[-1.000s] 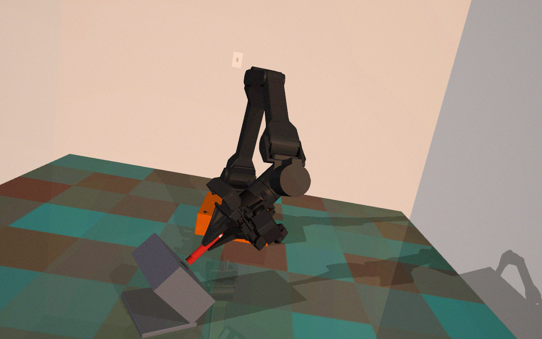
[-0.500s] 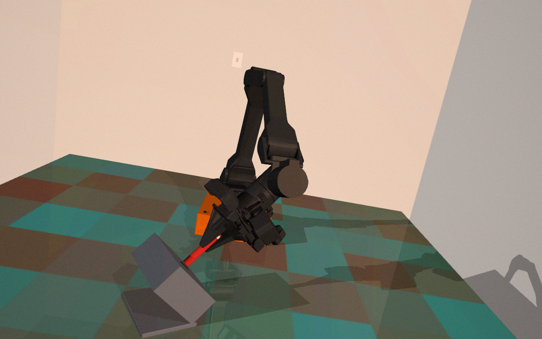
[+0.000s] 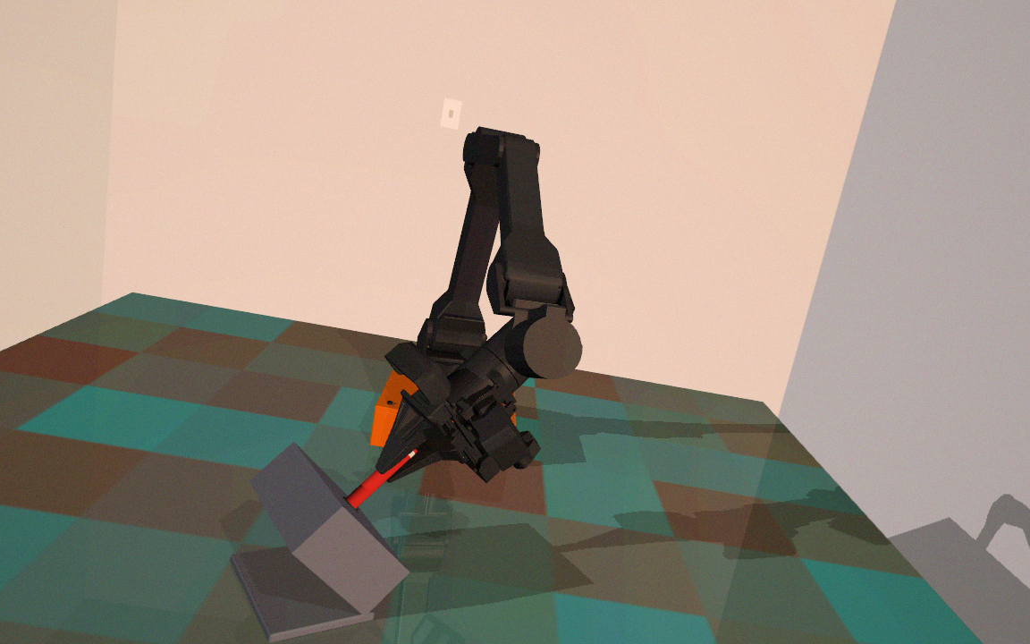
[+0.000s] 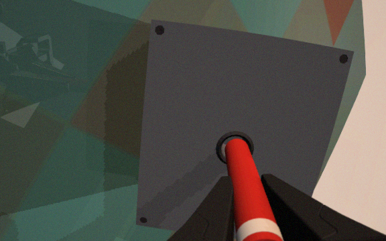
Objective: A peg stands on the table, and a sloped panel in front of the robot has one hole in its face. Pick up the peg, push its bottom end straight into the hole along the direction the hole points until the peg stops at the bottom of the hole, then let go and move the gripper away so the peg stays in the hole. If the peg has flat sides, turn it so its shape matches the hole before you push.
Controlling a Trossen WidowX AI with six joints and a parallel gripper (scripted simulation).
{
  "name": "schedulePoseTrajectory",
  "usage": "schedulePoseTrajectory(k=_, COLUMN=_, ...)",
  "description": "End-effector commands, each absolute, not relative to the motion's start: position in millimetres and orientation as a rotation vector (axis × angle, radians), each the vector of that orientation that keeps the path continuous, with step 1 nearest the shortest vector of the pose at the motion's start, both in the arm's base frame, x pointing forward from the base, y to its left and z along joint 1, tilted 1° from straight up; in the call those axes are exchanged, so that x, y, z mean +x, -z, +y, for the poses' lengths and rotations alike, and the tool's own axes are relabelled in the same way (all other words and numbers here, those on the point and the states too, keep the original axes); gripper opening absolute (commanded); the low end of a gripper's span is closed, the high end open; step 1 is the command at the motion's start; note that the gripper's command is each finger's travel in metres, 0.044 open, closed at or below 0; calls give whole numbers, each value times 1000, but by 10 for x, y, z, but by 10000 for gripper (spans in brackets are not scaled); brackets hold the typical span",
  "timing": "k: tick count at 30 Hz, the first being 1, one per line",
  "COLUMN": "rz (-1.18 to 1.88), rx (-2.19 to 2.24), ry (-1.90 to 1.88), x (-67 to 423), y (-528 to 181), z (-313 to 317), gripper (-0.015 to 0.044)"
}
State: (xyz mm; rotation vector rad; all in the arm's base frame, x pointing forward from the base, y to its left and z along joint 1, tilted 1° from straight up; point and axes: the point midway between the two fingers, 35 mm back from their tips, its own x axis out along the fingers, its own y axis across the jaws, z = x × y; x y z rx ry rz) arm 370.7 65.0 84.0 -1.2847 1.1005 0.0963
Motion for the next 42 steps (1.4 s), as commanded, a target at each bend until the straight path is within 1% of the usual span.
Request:
schedulePoseTrajectory(k=1, rz=1103, rx=-1287, ry=-103, x=3712, y=-815, z=649, gripper=0)
schedulePoseTrajectory(k=42, rz=1102, rx=-1288, ry=-102, x=3830, y=-686, z=527, gripper=0)
